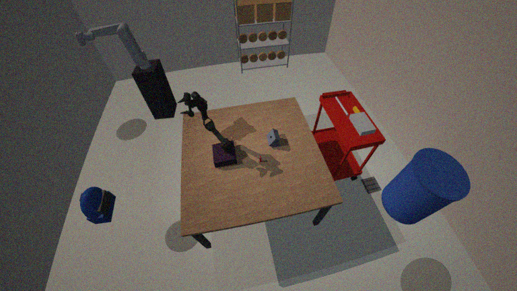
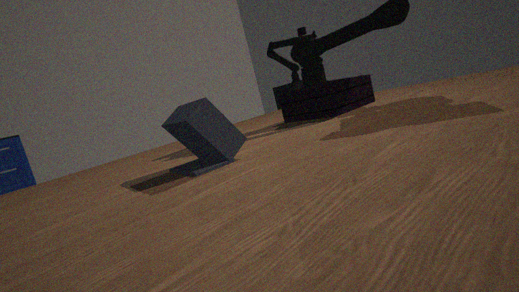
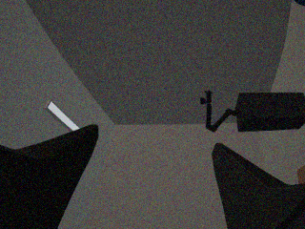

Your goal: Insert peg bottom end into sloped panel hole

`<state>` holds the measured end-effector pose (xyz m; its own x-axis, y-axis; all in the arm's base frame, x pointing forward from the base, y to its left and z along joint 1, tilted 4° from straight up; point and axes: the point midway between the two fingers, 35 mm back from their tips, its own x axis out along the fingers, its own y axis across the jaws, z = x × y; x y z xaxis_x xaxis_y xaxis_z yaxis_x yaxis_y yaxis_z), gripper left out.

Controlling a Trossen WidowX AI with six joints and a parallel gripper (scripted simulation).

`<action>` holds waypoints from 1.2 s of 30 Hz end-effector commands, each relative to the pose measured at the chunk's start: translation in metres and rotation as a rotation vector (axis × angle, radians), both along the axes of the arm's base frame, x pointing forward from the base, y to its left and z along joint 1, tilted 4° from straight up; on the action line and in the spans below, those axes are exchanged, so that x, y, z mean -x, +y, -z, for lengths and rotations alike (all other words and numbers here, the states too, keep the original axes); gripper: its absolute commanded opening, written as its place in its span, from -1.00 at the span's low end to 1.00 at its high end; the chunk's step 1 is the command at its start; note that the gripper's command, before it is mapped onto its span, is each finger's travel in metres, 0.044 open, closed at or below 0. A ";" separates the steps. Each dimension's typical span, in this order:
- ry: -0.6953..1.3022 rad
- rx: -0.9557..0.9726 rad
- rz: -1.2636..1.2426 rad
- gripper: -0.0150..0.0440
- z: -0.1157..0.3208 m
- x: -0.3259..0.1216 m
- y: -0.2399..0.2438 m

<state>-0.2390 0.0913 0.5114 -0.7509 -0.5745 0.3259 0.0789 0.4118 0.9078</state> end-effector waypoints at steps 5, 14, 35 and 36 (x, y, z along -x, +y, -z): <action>0.075 -0.048 -0.018 1.00 -0.013 -0.014 -0.022; 0.270 -0.170 -0.078 1.00 -0.038 -0.057 -0.080; 0.734 -0.410 -0.220 1.00 -0.050 -0.171 -0.194; 0.756 -0.421 -0.226 1.00 -0.049 -0.176 -0.198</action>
